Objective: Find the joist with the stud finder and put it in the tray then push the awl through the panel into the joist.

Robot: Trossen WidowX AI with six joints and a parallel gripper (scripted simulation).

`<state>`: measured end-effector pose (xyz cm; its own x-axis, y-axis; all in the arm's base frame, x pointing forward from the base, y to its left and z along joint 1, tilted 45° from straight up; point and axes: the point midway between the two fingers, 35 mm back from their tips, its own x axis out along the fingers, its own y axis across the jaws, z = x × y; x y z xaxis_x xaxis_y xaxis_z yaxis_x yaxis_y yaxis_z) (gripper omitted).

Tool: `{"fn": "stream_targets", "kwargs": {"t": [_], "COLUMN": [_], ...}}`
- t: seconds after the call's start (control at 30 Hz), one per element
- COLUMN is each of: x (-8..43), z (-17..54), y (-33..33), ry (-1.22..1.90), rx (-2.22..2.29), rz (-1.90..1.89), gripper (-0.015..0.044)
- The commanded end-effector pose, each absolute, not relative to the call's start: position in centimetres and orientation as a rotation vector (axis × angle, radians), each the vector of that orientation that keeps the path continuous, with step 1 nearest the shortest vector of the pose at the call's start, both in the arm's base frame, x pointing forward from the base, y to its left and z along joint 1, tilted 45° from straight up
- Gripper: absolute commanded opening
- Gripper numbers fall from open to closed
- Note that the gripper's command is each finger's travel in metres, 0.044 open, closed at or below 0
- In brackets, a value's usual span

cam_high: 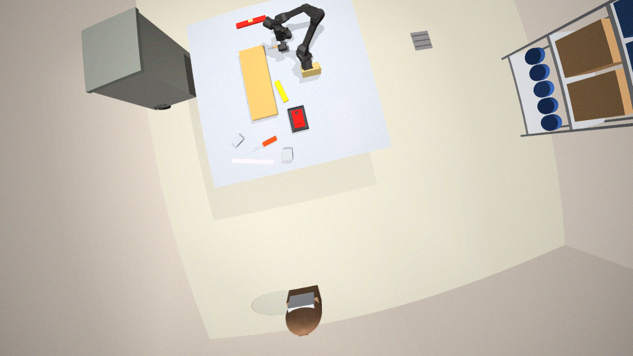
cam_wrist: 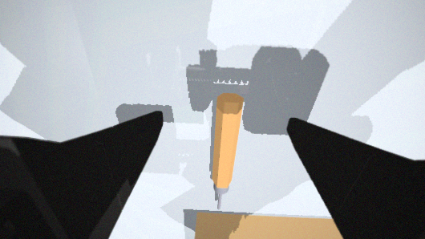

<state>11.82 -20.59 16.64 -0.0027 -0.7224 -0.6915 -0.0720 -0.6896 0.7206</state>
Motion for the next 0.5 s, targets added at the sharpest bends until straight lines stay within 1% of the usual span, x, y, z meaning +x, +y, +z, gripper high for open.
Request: {"fn": "stream_targets", "kwargs": {"t": [0.0,0.47], "x": [11.76,11.76], "z": [16.33,16.33], "y": [-20.84,-20.84], "ry": [-0.812,-0.812], "rx": [1.789,1.789], "rz": [-1.742,-1.742], "gripper": [0.044,0.0072]}}
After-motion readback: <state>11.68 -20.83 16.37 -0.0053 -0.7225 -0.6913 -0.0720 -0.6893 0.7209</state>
